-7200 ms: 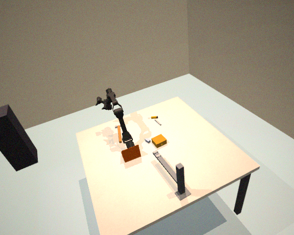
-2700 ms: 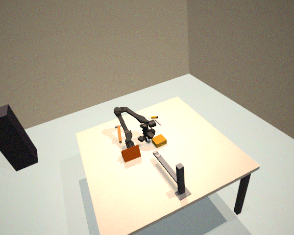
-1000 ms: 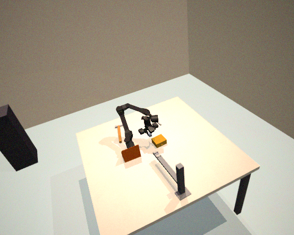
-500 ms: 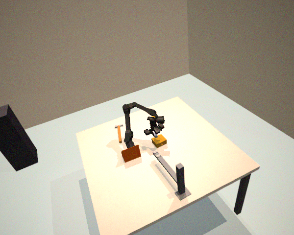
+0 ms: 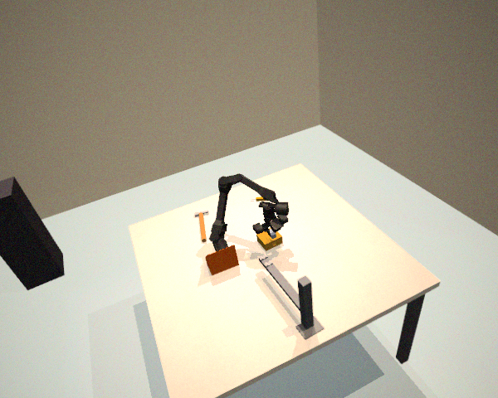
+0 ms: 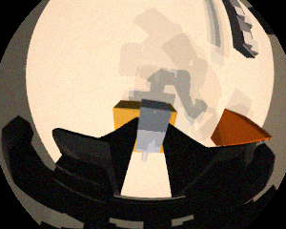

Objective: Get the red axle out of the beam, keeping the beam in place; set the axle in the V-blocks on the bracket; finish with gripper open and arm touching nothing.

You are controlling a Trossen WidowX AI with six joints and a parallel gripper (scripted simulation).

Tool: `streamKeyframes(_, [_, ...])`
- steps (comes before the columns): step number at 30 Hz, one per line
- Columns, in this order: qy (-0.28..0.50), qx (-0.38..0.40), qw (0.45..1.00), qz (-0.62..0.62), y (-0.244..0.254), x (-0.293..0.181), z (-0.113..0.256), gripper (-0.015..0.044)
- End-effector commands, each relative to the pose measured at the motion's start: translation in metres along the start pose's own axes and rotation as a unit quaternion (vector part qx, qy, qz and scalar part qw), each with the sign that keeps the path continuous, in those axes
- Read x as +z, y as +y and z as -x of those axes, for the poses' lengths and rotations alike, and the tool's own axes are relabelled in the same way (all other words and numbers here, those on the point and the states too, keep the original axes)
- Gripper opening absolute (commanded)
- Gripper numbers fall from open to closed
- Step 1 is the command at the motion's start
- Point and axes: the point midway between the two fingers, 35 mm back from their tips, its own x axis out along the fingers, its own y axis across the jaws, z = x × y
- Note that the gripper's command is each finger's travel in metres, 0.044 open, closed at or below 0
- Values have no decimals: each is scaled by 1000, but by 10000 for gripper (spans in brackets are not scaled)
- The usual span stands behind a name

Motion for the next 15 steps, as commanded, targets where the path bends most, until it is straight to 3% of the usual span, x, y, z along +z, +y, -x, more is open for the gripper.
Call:
streamKeyframes(1, [-1,-1,1000,0,4,17,-2,0])
streamKeyframes(15, [1,-1,1000,-6,11,72,-10,0])
